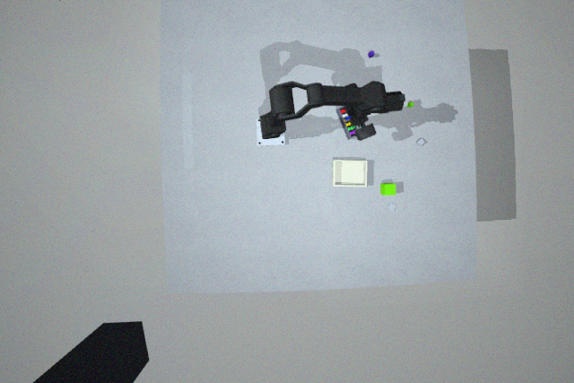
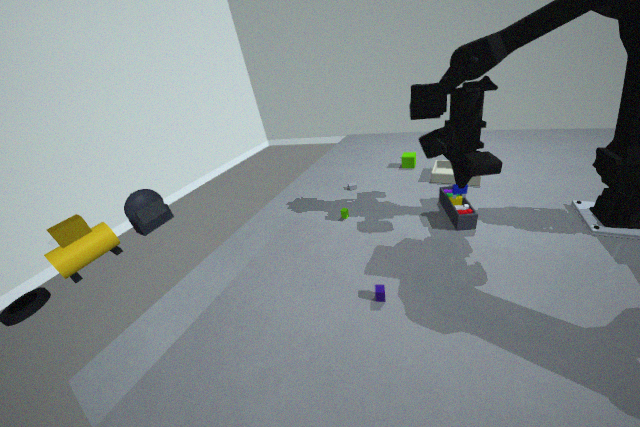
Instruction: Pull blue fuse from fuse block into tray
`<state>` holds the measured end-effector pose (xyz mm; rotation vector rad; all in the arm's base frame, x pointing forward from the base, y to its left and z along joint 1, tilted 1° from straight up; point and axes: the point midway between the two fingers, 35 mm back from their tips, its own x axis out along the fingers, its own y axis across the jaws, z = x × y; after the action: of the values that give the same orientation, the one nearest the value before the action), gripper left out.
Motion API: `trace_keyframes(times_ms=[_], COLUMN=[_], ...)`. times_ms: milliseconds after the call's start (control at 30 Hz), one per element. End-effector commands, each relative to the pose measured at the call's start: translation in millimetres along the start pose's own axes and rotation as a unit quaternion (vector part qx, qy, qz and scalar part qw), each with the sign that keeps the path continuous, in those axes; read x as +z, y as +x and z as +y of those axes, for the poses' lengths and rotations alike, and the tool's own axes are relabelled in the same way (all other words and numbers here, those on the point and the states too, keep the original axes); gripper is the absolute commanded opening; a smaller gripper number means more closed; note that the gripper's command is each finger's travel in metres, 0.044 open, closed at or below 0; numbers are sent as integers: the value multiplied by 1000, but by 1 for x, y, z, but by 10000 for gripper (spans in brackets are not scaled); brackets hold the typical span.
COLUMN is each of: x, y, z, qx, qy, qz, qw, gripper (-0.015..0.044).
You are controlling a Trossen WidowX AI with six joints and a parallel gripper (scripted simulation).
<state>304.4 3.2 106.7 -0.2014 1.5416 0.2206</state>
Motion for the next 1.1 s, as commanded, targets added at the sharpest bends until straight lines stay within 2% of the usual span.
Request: trace_keyframes(times_ms=[0,333,1067], x=[0,0,-27], y=[-7,-17,-19], z=[0,-4,-126], qx=[-1,-1,-6], qy=[0,0,0], qz=[0,0,1], qw=[1000,1000,1000], gripper=[0,0,0])
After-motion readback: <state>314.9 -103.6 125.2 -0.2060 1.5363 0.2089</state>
